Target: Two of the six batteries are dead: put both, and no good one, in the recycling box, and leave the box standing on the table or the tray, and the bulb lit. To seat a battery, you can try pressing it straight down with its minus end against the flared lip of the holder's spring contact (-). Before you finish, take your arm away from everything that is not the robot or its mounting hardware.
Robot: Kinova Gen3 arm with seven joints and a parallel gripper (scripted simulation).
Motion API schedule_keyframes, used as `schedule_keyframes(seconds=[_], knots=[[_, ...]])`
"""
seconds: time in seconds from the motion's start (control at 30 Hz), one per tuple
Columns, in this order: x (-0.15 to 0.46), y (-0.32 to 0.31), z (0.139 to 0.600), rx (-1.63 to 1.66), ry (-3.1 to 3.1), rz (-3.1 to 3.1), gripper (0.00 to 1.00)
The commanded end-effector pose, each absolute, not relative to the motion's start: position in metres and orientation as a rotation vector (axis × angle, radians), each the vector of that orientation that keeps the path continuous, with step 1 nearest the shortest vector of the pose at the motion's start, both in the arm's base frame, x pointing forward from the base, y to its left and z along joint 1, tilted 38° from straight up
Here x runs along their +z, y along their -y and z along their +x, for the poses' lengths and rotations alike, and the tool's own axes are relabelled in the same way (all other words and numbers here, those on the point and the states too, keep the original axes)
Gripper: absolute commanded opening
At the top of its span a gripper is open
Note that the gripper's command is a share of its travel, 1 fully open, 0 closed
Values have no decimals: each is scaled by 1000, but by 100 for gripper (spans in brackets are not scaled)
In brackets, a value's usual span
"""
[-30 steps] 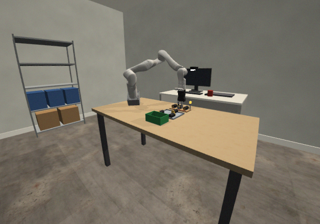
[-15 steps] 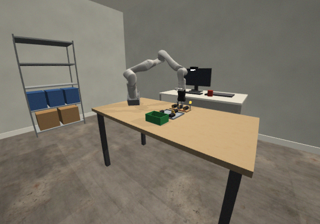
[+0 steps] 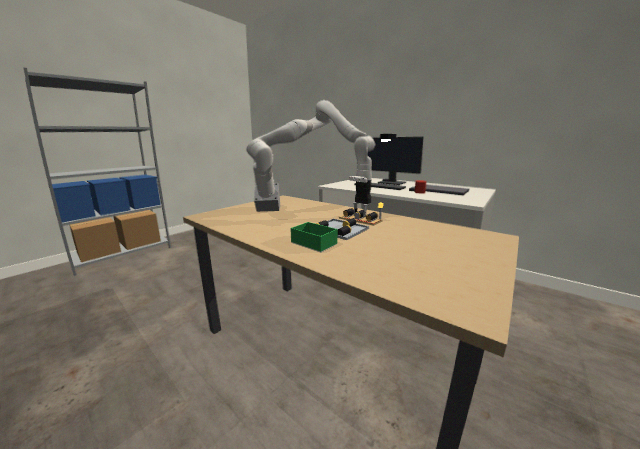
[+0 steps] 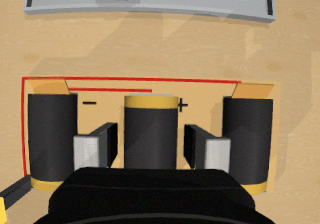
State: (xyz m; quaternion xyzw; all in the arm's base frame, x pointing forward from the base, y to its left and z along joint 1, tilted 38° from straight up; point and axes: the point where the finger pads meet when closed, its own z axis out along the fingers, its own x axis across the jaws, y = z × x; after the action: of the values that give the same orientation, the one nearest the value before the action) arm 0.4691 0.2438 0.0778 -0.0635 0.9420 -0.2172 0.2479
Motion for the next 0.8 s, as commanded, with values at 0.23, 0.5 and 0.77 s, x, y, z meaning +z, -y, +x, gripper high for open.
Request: schedule_keyframes(seconds=[0.23, 0.5, 0.77], knots=[[94, -253, 459, -589, -2566, -175, 90], [122, -266, 442, -589, -2566, -175, 90], [129, -269, 437, -589, -2566, -175, 90]])
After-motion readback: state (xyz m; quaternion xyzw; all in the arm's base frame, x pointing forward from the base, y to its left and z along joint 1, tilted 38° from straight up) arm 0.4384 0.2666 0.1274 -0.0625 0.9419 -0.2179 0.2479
